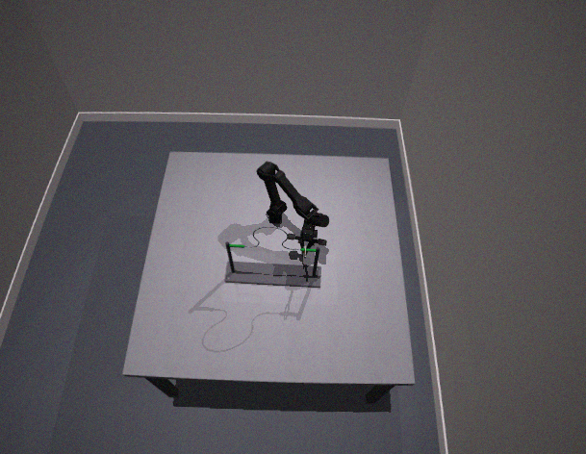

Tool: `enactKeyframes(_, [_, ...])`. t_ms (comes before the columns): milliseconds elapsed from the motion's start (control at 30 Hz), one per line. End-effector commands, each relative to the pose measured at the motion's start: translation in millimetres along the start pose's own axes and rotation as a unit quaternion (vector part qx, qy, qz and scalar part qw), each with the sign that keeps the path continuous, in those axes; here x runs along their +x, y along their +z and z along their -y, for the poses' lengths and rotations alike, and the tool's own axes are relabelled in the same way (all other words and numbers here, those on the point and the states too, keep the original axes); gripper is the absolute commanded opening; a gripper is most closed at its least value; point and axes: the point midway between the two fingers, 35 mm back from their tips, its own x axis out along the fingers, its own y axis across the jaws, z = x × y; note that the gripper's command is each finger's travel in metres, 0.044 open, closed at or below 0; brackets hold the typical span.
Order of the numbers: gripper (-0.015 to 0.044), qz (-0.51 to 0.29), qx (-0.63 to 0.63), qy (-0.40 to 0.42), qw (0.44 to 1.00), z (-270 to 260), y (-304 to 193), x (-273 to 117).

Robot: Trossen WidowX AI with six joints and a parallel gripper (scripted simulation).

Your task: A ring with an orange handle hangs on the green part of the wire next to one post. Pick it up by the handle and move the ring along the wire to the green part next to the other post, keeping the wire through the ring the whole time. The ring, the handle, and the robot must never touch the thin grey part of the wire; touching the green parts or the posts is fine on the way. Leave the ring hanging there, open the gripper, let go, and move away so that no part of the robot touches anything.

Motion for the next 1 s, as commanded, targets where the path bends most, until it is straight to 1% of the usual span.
enactKeyframes(0, [-0.0071, 0.000, 0.000, 0.000, 1.000, 0.0, 0.0, 0.0])
enactKeyframes(300, [0.0160, 0.000, 0.000, 0.000, 1.000, -0.3, -0.2, -1.8])
enactKeyframes(733, [0.0160, -0.001, 0.002, -0.002, 1.000, 0.1, -1.5, -46.8])
enactKeyframes(967, [0.0160, -0.001, 0.001, -0.002, 1.000, 0.5, -1.4, -49.4])
